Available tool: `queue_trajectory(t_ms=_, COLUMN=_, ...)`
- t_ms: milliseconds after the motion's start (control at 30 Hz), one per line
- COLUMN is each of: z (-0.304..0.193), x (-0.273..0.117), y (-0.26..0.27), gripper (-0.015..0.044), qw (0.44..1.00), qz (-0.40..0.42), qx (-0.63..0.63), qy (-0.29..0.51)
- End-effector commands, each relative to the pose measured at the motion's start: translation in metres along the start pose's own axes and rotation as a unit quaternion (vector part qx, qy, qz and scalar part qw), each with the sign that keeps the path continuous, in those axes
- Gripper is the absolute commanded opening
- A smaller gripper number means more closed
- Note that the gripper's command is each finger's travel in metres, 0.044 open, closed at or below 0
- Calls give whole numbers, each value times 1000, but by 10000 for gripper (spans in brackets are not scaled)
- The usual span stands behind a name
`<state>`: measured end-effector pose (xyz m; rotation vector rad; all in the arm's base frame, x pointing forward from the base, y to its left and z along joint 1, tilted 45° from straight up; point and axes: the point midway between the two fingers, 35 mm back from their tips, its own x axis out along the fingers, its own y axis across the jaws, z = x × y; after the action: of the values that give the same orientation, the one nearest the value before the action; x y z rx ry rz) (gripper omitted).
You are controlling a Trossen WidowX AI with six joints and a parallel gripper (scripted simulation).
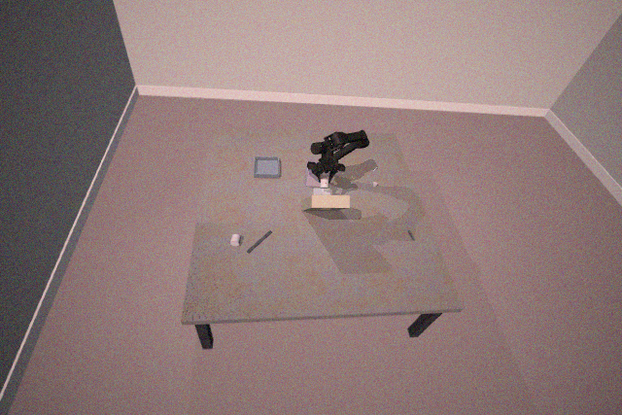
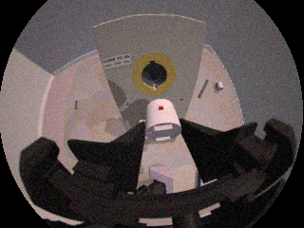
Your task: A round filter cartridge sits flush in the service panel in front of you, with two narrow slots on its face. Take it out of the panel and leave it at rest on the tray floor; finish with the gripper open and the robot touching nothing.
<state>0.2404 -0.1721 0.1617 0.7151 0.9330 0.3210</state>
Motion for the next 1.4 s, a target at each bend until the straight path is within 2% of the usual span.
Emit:
queue_trajectory(t_ms=0, z=0, x=-26, y=0, gripper=0, qw=1000, qz=-7, qx=1, qy=-7)
queue_trajectory(t_ms=167, z=0, x=-34, y=-2, gripper=0, qw=1000, qz=-7, qx=1, qy=-8)
queue_trajectory(t_ms=867, z=2, x=-19, y=-90, gripper=0, qw=1000, qz=11, qx=-5, qy=13)
queue_trajectory(t_ms=933, z=0, x=-21, y=-84, gripper=0, qw=1000, qz=5, qx=10, qy=16)
queue_trajectory(t_ms=1367, z=-49, x=-48, y=-169, gripper=0, qw=961, qz=-133, qx=239, qy=44)
